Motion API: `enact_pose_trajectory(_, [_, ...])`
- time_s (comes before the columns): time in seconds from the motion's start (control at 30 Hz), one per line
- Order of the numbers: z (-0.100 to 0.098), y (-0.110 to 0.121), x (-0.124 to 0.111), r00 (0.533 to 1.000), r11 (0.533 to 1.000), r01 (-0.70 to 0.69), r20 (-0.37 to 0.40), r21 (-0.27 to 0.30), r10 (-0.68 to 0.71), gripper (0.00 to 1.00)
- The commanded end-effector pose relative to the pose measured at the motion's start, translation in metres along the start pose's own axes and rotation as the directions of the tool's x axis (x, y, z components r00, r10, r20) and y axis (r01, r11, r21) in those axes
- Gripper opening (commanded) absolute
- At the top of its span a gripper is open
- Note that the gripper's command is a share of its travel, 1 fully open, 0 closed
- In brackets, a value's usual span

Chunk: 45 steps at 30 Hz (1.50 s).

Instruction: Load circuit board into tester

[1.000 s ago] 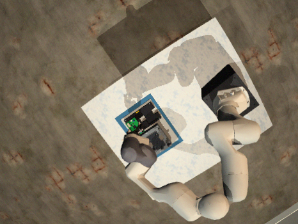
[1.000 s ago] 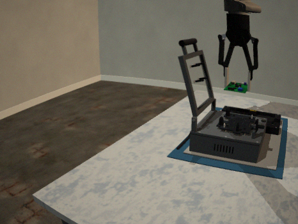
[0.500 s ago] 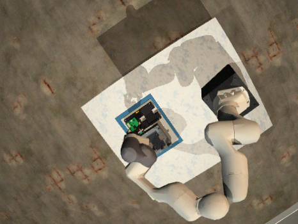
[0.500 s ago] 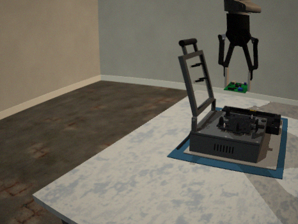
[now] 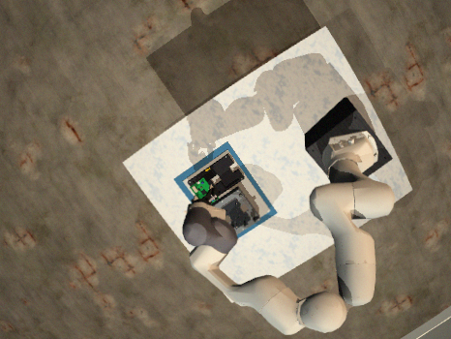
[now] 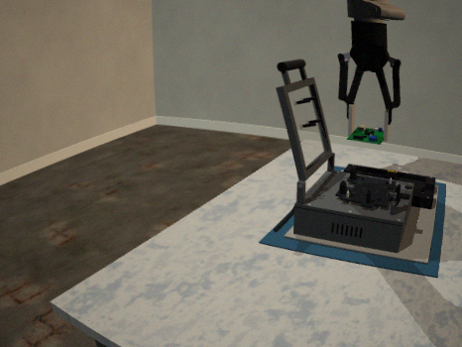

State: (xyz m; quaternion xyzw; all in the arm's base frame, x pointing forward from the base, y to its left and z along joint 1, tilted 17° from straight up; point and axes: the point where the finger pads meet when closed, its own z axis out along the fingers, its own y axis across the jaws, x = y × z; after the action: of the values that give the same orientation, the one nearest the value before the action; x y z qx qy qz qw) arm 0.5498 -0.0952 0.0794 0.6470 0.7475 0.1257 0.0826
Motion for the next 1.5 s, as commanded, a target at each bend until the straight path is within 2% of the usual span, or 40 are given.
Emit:
enact_pose_trajectory(0.0, [0.0000, -0.0015, 0.0006, 1.000, 1.000, 0.006, -0.002, 0.003, -0.006, 0.46])
enact_pose_trajectory(0.97, [0.0000, -0.0015, 0.0006, 0.990, 0.990, 0.144, -0.003, 0.002, -0.144, 0.46])
enact_pose_trajectory(1.47, [0.0000, -0.0015, 0.0006, 0.946, 0.946, 0.325, -0.003, 0.002, -0.325, 0.46])
